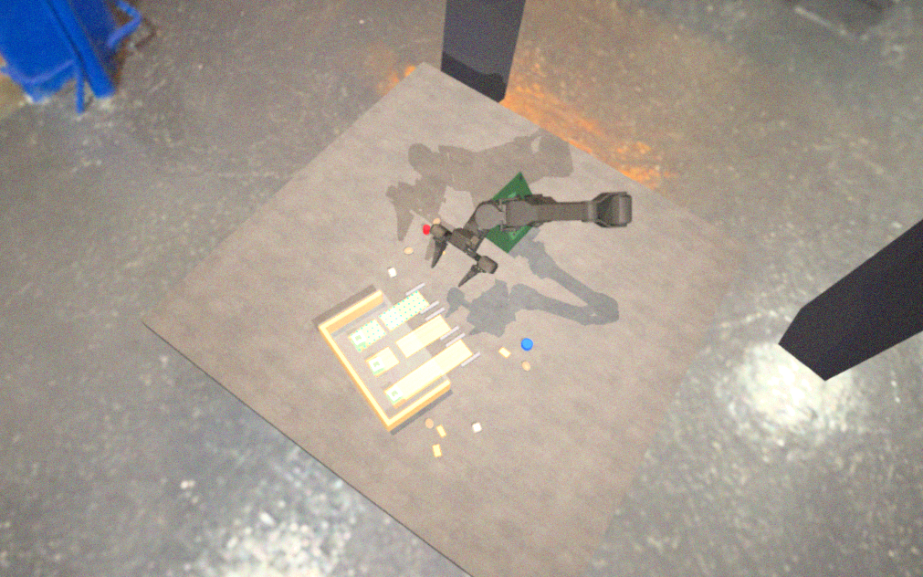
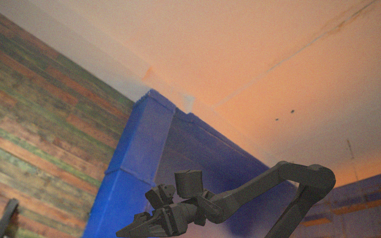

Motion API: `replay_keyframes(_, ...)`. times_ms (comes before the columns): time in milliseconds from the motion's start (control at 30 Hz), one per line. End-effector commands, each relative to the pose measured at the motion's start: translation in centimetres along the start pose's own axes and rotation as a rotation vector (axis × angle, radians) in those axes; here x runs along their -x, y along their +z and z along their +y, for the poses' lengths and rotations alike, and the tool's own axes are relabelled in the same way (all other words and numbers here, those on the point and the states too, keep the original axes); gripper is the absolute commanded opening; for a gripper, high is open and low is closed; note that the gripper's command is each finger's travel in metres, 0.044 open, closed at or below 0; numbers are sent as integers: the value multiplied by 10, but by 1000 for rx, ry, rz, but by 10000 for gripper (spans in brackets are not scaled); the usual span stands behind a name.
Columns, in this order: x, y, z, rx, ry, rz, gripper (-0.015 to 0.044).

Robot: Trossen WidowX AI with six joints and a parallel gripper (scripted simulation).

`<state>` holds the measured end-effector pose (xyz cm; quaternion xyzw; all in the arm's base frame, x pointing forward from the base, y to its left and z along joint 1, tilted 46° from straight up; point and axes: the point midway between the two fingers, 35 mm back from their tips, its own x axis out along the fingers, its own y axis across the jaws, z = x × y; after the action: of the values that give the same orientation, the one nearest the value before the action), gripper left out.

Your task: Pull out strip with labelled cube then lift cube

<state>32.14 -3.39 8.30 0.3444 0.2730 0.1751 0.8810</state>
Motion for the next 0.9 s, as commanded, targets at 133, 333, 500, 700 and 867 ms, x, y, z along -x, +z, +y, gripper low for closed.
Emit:
replay_keyframes(133,-27,6,6,-69,-3,99,243)
replay_keyframes(333,-72,10,24,-146,-15,312,85)
replay_keyframes(500,-103,5,46,-195,-33,502,0)
replay_keyframes(700,-131,-11,80,-236,-67,738,0)
replay_keyframes(867,-143,-31,113,-257,-106,929,0)
